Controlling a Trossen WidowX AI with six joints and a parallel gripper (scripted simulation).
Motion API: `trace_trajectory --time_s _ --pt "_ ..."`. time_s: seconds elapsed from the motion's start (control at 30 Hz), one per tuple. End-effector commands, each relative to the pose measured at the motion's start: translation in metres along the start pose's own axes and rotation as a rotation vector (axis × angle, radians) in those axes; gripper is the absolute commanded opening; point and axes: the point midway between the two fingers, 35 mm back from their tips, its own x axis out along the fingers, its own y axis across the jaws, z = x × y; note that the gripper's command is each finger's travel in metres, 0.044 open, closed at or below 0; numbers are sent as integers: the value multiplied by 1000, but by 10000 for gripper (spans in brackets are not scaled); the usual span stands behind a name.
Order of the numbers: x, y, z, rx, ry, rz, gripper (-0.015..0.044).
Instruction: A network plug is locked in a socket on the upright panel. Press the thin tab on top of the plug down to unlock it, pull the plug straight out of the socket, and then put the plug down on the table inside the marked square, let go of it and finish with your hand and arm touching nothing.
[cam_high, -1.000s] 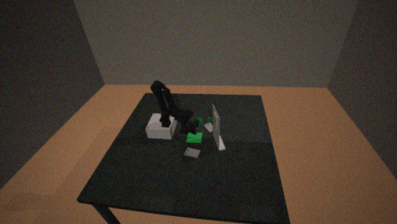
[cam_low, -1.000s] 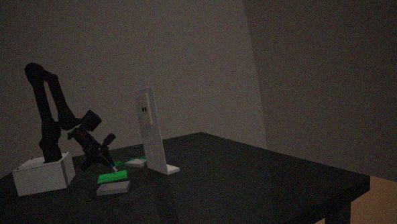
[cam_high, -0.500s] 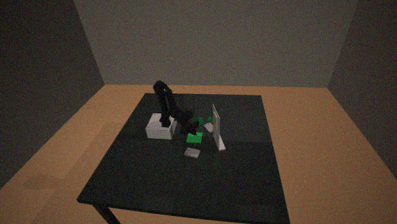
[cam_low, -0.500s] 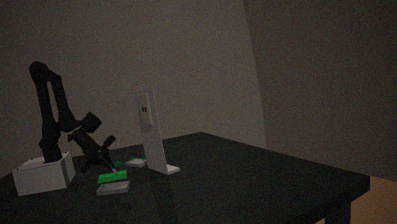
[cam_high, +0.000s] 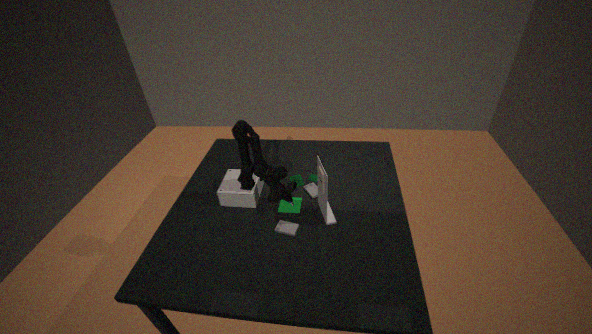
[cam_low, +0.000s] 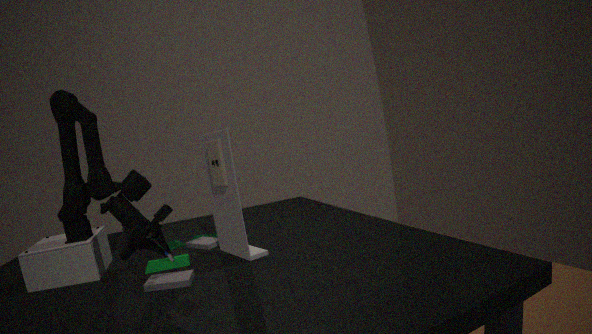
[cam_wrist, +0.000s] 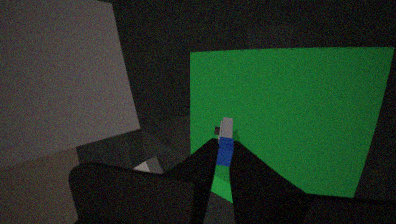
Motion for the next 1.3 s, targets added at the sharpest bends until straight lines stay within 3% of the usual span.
trace_trajectory --time_s 0.0,0.7,0.9,1.27 --pt "0 -4 0 -3 3 -11 0" --pt "3 -3 1 0 -1 -7 0" --pt "3 -3 1 0 -1 -7 156" --pt "1 -3 1 -1 0 -7 156"
